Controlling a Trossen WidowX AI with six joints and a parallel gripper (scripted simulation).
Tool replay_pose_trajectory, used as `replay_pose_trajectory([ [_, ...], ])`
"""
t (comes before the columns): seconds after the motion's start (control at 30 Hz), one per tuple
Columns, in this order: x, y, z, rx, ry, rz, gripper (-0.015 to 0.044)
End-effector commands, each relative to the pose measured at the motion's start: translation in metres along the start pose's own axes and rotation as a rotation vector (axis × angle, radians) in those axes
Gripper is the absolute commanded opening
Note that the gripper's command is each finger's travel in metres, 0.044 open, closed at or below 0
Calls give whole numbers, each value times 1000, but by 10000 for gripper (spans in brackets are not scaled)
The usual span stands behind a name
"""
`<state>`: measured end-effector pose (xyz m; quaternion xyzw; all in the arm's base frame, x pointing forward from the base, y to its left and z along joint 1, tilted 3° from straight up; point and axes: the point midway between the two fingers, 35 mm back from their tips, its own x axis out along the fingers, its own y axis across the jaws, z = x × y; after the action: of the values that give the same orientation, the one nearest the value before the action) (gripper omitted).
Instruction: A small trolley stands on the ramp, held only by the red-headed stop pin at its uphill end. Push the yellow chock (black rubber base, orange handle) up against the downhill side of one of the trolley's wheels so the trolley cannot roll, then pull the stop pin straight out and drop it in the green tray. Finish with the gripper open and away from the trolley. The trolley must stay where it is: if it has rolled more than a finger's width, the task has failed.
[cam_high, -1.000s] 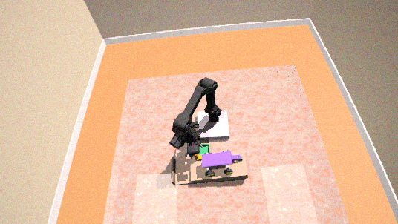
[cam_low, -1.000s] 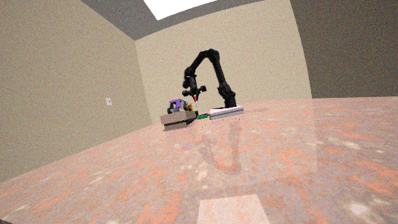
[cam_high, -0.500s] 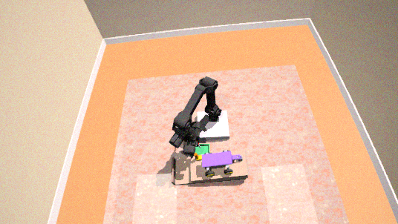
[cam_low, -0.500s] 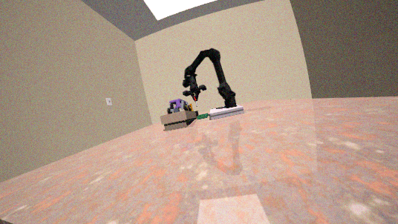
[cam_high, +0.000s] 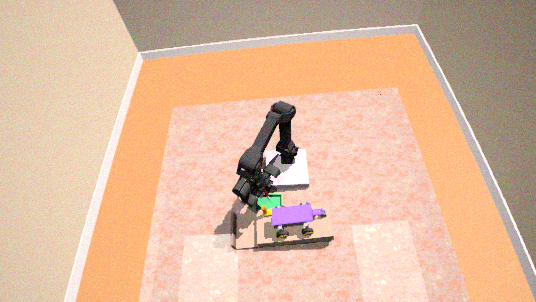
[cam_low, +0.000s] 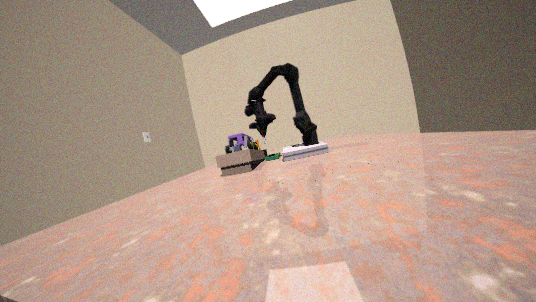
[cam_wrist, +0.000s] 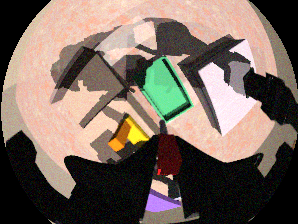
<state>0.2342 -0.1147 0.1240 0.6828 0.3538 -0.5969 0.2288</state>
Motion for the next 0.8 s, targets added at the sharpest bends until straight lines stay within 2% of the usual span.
replay_pose_trajectory([
  [0.0,1,-1,-1,134,-21,17,0],
  [0.77,0,-3,-4,837,-81,136,0],
])
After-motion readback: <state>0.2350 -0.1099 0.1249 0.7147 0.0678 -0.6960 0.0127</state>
